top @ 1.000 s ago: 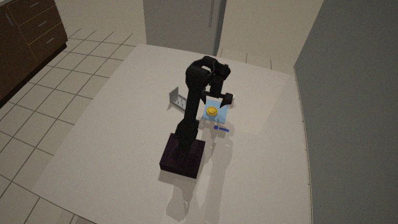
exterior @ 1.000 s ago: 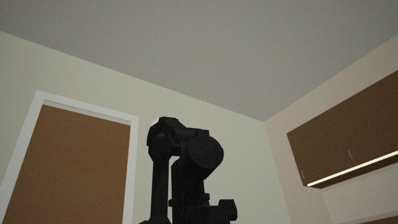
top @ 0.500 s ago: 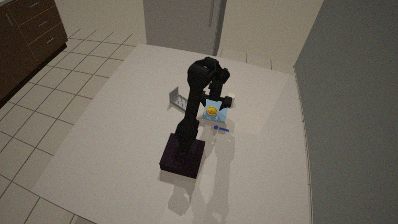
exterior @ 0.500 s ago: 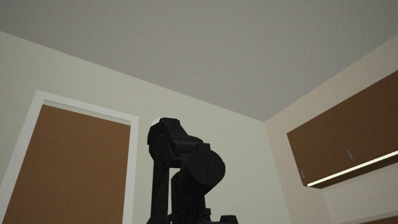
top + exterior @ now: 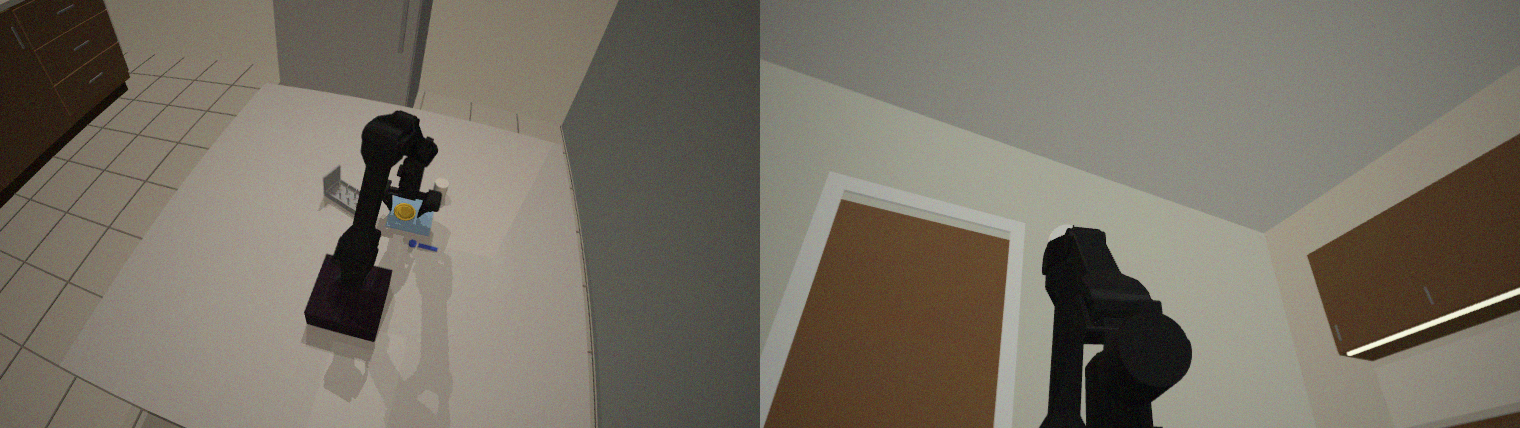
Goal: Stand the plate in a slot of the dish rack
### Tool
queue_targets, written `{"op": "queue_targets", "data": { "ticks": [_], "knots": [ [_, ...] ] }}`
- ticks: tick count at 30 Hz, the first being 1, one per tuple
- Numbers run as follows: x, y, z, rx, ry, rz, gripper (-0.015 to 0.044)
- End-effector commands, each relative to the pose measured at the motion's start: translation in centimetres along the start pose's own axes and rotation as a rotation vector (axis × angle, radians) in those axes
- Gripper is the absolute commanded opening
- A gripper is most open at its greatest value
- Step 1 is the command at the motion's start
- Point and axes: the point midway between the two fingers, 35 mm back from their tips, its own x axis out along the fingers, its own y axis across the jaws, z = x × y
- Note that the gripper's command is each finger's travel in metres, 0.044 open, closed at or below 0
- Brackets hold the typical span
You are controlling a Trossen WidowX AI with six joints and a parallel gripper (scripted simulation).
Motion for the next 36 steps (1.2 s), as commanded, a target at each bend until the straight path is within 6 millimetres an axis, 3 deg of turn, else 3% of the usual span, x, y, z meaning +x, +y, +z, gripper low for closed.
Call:
{"op": "queue_targets", "data": {
  "ticks": [1,7,17,20,28,36],
  "knots": [
    [0.2,0.0,-0.1,-0.004,0.002,-0.004,0.0360],
    [0.2,0.0,-0.1,-0.004,0.002,-0.004,0.0360],
    [0.2,0.0,-0.1,-0.004,0.002,-0.004,0.0293],
    [-0.1,0.0,0.0,-0.006,0.002,-0.003,0.0214],
    [-3.9,0.0,0.8,-0.028,0.002,0.007,0.0004],
    [-7.9,-0.1,1.3,-0.021,0.001,0.003,0.0000]
  ]
}}
